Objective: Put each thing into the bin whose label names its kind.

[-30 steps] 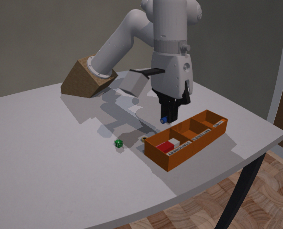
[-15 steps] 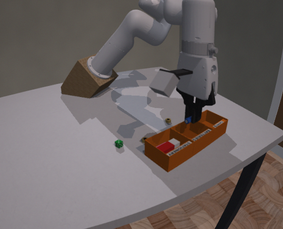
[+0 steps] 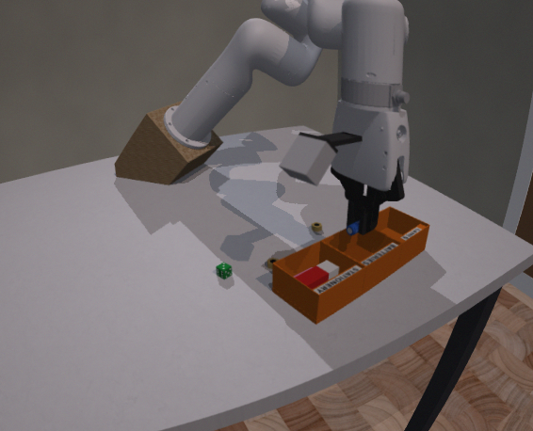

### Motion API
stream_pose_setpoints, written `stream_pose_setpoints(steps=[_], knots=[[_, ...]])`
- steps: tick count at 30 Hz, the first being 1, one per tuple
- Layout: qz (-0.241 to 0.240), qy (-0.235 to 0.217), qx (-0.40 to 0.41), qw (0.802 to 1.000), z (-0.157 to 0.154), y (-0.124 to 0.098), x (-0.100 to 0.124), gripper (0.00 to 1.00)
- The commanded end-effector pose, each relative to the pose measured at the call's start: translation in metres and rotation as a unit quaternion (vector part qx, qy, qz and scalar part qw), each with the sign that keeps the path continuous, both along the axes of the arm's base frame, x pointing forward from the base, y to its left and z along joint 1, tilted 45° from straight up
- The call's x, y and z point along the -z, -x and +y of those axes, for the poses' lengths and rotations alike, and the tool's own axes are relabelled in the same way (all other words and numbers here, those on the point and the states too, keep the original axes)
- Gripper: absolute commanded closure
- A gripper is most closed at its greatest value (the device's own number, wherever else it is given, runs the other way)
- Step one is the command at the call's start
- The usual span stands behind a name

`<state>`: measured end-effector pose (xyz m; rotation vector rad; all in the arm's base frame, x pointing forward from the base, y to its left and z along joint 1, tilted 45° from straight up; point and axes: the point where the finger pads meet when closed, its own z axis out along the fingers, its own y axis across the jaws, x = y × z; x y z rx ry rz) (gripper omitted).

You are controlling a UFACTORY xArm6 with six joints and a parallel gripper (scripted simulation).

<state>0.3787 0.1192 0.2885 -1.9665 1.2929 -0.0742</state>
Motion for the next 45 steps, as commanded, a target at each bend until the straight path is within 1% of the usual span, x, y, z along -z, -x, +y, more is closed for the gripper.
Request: stream_pose_setpoints(steps=[1,24,36,37,45], knots=[[-0.001,0.0,0.0,1.0,0.004,-0.003,0.004,1.0],[-0.001,0.0,0.0,1.0,0.027,-0.021,0.033,1.0],[-0.001,0.0,0.0,1.0,0.026,-0.021,0.034,1.0],[-0.001,0.0,0.0,1.0,0.026,-0.021,0.034,0.72],[-0.001,0.0,0.0,1.0,0.026,-0.021,0.034,0.72]])
